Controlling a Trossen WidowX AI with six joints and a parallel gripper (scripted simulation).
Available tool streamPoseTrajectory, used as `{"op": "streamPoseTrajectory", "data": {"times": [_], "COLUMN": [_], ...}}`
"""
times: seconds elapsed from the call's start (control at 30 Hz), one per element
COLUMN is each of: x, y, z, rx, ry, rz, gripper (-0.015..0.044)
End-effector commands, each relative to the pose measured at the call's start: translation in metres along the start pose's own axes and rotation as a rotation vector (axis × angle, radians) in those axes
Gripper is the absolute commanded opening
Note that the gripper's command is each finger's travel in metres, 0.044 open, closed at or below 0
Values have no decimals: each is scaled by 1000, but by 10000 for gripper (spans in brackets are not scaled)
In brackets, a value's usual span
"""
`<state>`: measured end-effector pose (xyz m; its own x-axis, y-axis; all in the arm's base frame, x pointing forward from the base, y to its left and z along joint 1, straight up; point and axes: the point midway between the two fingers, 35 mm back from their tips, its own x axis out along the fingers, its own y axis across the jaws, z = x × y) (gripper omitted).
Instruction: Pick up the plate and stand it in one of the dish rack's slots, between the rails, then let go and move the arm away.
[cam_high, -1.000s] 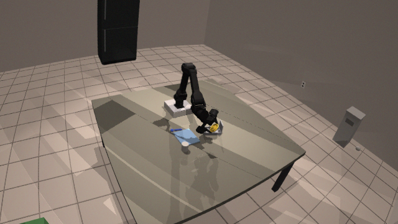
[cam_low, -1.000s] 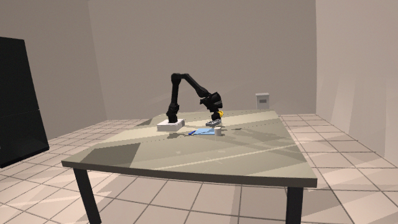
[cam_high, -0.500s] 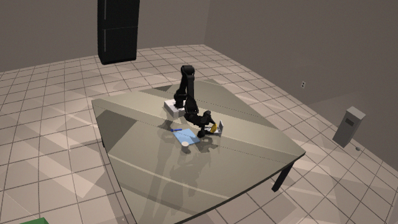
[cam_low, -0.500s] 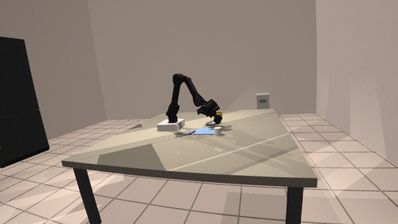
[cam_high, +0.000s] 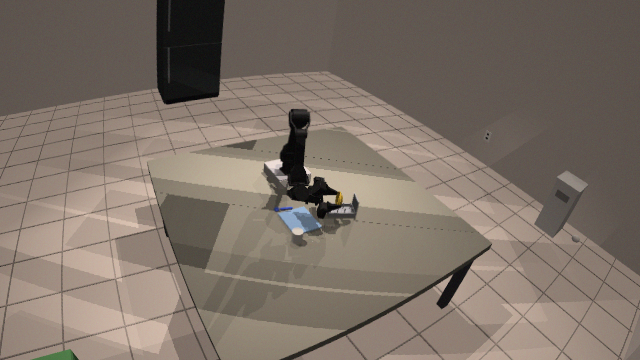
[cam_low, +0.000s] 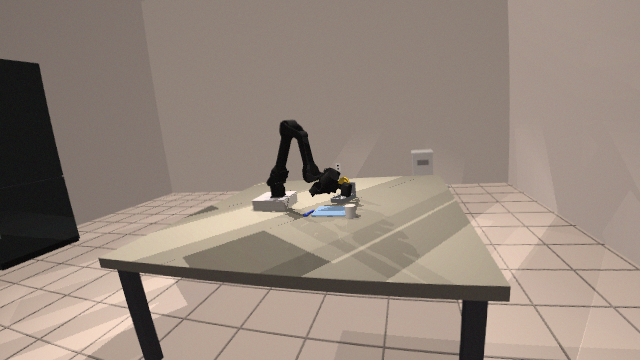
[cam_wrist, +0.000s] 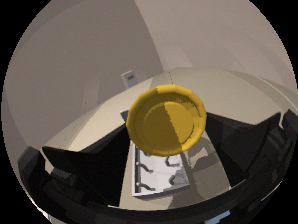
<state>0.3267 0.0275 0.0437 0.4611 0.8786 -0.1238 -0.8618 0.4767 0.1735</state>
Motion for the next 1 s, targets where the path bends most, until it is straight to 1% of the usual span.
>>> {"op": "streamPoseTrajectory", "data": {"times": [0.0,0.13,0.5,0.63,0.97], "x": [-8,-13,-13,-12,-8], "y": [16,25,25,21,19], "z": [-1,-2,-2,-7,-18], "rx": [-121,-192,-189,-123,-122], "ry": [-76,-119,-118,-104,-103], "rz": [41,61,60,49,51], "gripper": [0,0,0,0,0]}}
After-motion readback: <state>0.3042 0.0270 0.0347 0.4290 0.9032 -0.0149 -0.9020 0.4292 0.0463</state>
